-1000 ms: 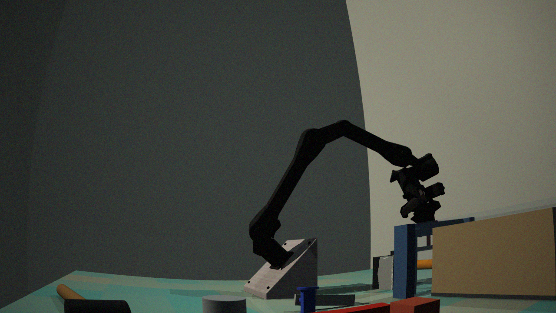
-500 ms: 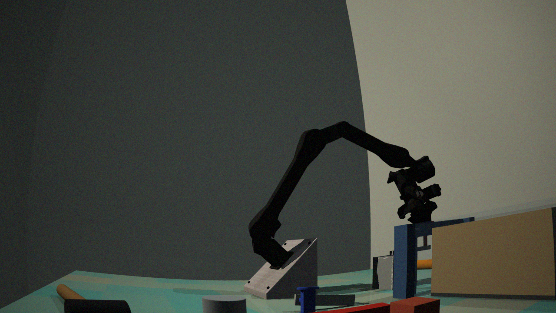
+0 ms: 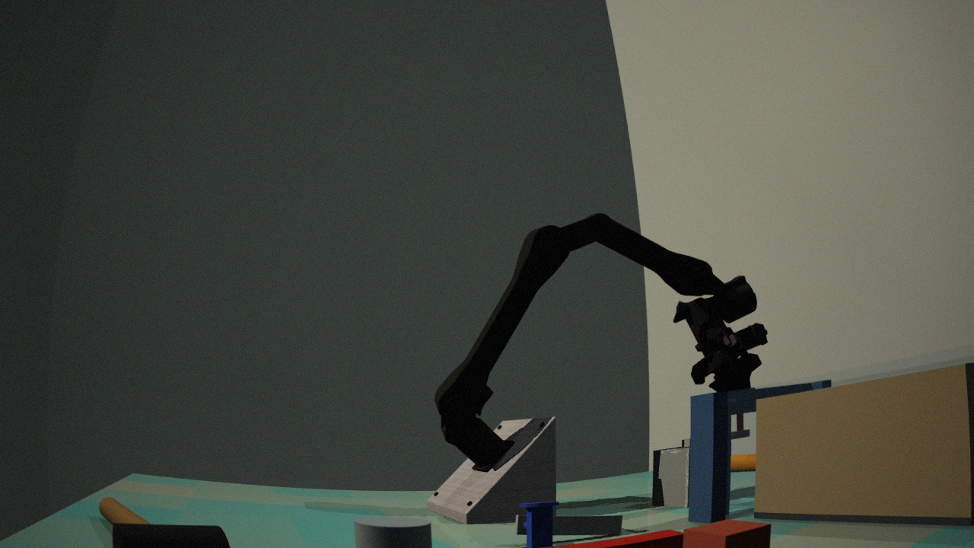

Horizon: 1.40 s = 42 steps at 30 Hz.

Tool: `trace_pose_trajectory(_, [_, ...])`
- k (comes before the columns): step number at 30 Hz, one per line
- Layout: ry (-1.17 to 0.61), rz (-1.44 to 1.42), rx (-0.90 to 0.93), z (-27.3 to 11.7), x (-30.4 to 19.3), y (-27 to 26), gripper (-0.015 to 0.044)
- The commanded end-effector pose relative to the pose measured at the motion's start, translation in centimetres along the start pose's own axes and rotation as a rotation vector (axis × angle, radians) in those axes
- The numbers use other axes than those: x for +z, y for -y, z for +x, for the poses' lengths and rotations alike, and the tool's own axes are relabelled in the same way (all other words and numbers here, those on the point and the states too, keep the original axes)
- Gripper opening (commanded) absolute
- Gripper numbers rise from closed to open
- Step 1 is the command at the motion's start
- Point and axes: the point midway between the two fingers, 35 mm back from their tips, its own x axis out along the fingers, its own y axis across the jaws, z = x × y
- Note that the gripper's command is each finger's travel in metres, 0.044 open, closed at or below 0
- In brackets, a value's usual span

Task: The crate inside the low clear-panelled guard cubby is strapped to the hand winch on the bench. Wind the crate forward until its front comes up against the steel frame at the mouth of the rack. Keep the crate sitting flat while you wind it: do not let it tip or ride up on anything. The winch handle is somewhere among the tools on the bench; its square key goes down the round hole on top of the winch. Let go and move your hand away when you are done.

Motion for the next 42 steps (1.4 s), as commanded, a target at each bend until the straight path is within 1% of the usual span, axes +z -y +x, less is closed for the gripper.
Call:
trace_pose_trajectory(1, [-0.027,-0.029,0.013,-0.6,-1.9,-0.9,0.0000])
trace_pose_trajectory(42, [-0.031,-0.031,0.015,-2.8,-6.4,-1.3,0.0000])
